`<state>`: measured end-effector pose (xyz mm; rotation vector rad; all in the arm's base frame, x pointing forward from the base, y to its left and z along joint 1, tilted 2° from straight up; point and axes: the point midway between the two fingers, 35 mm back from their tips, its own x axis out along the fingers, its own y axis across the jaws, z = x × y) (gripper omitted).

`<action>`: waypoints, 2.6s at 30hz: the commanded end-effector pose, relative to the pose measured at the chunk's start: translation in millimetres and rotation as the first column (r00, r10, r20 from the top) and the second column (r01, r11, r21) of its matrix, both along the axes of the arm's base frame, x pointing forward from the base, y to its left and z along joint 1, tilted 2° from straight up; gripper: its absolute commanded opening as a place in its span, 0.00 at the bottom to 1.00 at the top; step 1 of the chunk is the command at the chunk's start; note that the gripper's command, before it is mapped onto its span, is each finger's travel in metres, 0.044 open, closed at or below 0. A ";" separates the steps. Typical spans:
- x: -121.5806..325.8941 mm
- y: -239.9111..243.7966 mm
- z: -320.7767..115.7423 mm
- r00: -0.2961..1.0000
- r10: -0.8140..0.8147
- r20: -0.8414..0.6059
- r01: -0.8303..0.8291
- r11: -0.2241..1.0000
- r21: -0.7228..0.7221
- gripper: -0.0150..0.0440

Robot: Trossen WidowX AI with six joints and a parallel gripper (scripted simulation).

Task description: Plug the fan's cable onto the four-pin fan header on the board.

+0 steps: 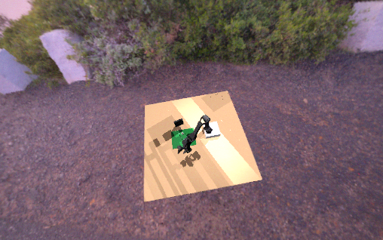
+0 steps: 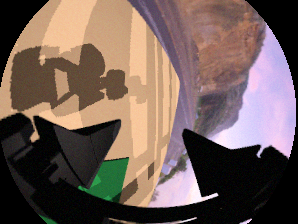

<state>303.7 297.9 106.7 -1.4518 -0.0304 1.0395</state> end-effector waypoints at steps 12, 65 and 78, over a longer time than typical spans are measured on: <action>21.1 -107.5 0.8 0.575 -0.593 -0.563 0.620 0.765 -0.174 1.00; -18.9 -206.7 -84.6 -0.252 -0.751 -0.610 0.823 0.165 -0.543 1.00; -19.7 -207.4 -105.3 -0.256 -0.750 -0.610 0.824 0.161 -0.543 1.00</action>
